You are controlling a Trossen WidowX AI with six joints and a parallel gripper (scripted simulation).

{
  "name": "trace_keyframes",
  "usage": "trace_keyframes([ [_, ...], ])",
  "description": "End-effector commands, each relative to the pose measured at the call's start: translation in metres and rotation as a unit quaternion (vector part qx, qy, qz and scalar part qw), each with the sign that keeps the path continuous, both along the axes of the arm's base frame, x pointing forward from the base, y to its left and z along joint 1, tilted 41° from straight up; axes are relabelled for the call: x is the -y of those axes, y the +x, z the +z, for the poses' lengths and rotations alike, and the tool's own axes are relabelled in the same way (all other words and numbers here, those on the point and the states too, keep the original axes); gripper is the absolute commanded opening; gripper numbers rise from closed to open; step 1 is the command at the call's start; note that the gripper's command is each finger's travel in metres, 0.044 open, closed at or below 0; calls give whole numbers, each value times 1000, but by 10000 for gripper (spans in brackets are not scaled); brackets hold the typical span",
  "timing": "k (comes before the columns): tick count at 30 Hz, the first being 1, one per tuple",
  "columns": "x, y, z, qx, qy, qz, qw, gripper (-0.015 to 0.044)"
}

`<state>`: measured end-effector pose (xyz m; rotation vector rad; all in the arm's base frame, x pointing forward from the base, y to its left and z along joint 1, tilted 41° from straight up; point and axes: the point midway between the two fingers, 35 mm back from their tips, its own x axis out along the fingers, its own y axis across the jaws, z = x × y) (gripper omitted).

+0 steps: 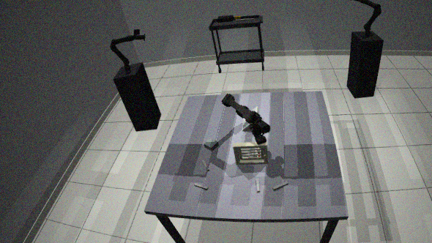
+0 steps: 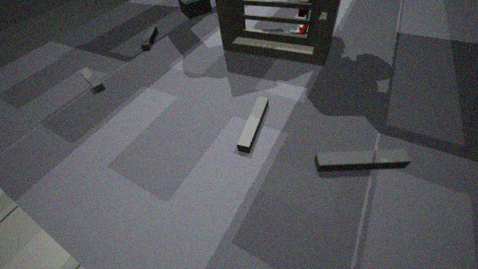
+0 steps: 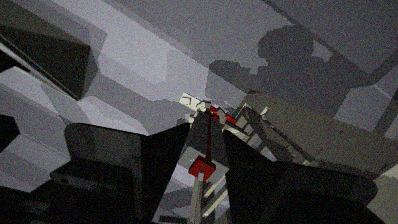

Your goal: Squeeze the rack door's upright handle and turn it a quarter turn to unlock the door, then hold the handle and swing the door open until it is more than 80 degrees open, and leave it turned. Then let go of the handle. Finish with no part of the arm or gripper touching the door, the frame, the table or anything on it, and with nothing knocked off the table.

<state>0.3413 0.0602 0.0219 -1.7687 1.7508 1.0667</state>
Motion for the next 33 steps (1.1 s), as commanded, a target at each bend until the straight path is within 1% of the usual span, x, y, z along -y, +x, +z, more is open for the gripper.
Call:
trace_keyframes([
  [1,1,0,0,-3,-3,3,1000,253],
  [2,1,0,0,-3,-3,3,1000,279],
  [3,1,0,0,-3,-3,3,1000,289],
  [5,1,0,0,8,-4,-9,1000,289],
  [10,2,0,0,85,-15,-100,991,289],
  [17,2,0,0,193,-31,-229,954,289],
  [25,2,0,0,310,-48,-367,876,289],
  [33,2,0,0,415,-63,-491,763,289],
])
